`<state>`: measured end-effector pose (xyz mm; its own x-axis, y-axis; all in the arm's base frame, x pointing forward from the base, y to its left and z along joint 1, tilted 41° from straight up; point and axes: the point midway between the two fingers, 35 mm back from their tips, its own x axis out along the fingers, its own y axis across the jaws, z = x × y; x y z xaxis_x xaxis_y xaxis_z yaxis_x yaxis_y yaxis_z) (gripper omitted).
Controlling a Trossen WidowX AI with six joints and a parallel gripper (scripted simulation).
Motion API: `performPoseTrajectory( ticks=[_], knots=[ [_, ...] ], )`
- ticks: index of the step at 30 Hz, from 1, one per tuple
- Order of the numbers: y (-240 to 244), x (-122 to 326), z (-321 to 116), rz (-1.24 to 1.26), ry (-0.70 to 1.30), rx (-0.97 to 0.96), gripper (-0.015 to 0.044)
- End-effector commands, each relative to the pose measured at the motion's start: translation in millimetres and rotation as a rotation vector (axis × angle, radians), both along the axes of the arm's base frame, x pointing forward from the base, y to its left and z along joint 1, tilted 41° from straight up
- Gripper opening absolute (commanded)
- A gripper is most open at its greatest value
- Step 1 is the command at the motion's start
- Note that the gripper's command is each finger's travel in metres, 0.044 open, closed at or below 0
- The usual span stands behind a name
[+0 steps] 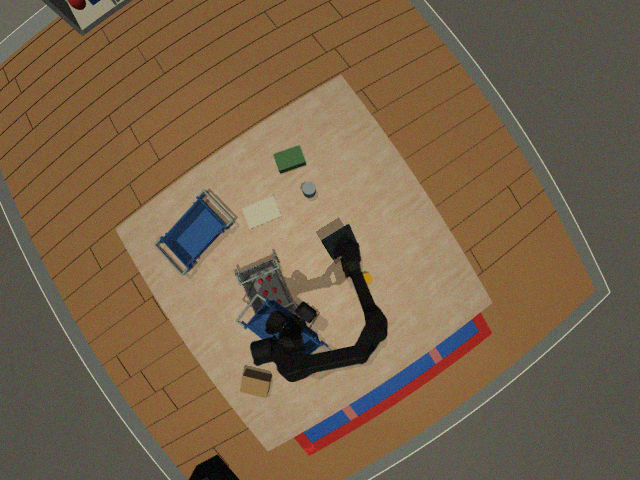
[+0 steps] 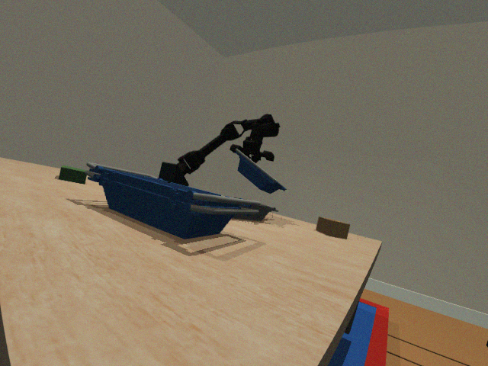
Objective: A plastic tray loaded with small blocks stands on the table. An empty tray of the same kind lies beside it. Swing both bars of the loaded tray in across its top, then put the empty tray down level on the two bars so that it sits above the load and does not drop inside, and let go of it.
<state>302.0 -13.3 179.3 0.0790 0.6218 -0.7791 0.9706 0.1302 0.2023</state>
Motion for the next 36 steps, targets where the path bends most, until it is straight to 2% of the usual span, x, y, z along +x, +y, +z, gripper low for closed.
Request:
performPoseTrajectory(
  ticks=[1,25,36],
  knots=[
    [-17,7,-4,-0.067,0.019,-0.001,0.0000],
    [-95,15,-68,-0.379,0.271,0.069,0.0000],
    [-97,15,-70,-0.387,0.278,0.072,0.0000]
  ],
)
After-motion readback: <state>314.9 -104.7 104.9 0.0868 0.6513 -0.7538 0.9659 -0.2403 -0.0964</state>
